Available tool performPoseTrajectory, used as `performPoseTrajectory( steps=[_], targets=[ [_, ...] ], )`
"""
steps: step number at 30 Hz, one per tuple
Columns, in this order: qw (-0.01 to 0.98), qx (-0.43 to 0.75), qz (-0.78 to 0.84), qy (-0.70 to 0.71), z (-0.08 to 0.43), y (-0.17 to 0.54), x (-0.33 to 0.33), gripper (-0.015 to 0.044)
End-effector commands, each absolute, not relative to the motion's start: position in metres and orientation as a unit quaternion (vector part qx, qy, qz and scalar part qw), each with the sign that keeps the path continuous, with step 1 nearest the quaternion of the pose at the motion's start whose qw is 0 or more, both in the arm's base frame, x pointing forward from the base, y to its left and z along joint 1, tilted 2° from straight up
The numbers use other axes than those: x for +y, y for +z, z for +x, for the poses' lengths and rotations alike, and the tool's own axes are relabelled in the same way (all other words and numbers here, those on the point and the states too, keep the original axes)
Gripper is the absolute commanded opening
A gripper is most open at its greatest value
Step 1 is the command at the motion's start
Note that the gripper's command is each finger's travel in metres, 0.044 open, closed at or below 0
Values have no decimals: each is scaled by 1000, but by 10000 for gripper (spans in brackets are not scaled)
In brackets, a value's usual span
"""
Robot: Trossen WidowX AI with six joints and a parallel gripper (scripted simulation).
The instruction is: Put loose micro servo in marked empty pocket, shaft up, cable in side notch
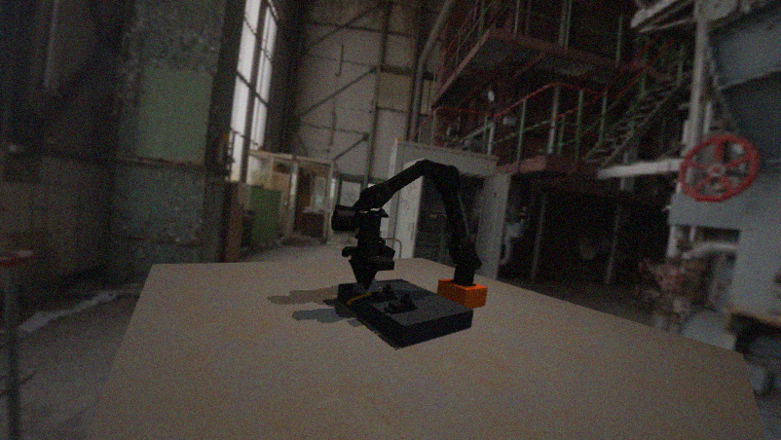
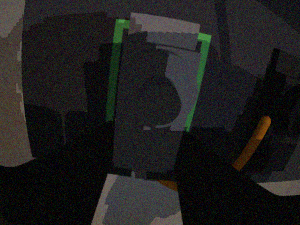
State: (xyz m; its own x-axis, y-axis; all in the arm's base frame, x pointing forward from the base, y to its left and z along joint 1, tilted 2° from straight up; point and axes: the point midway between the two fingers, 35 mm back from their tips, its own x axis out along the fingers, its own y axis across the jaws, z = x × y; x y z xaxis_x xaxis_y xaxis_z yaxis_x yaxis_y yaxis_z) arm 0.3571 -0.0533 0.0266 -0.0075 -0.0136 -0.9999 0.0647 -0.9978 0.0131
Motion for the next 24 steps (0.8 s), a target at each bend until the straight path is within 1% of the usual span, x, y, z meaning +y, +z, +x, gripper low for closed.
performPoseTrajectory(
  steps=[1, 2, 9, 13, 16, 24],
  targets=[
    [27, 18, 705, -708, 357, 23, -53, 0],
    [27, 18, 705, -708, 357, 23, -53, 0],
    [27, 18, 705, -708, 357, 25, -53, 184],
    [27, 18, 705, -708, 357, 32, -53, 187],
    [27, 18, 705, -708, 354, 57, -53, 187],
    [27, 18, 705, -708, 348, 60, -52, 187]
  ],
)
